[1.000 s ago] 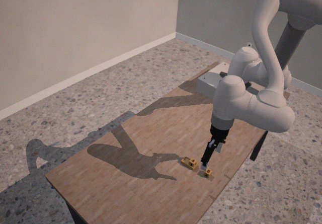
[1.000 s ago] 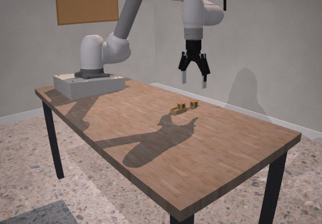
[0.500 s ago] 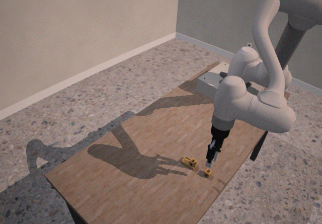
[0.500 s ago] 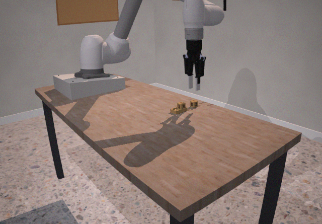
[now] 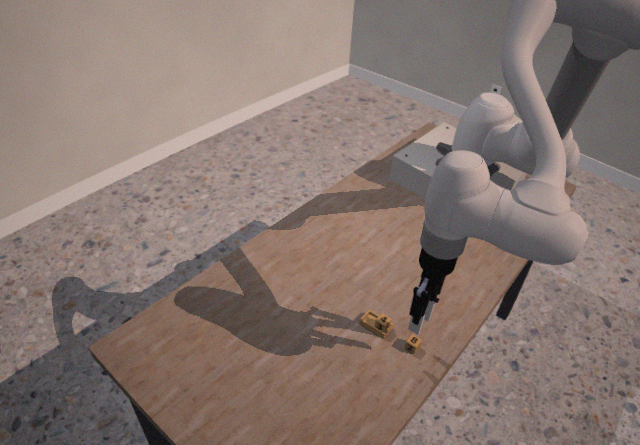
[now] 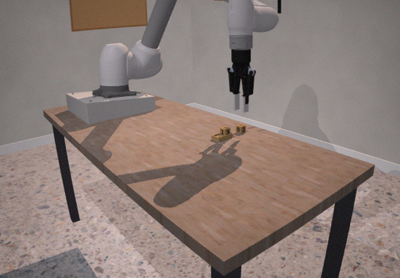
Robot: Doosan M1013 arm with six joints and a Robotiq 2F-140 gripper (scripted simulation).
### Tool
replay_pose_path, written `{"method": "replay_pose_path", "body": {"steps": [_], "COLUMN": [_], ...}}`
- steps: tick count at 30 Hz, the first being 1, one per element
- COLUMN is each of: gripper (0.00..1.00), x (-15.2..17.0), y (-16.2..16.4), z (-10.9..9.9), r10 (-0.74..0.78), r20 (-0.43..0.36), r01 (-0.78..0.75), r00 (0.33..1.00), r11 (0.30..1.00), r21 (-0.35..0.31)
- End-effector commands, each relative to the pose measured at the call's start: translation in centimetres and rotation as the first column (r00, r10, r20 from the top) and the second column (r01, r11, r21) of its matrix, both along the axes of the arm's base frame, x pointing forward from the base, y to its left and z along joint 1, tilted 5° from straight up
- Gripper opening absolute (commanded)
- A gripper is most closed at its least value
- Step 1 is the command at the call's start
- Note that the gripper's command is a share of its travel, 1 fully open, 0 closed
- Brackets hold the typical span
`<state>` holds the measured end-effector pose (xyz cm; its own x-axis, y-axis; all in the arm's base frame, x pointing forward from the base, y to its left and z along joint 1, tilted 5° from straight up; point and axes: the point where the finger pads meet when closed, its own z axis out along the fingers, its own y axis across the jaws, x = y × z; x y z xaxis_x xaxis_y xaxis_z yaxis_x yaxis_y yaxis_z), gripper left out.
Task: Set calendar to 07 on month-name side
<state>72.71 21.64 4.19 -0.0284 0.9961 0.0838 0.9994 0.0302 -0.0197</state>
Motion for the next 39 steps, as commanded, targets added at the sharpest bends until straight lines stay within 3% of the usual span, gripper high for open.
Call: {"method": "replay_pose_path", "body": {"steps": [1, 17, 39], "gripper": [0.35, 0.35, 0.35], "x": [0.0, 0.0, -0.1], "y": [0.0, 0.0, 0.3], "z": [0.0, -0.4, -3.1], "r10": [0.000, 0.000, 0.000], "r20": [0.000, 0.000, 0.000], "r01": [0.000, 0.000, 0.000], "r00": [1.000, 1.000, 1.000], "r11": [1.000, 1.000, 1.000], "r21": [0.000, 0.000, 0.000]}}
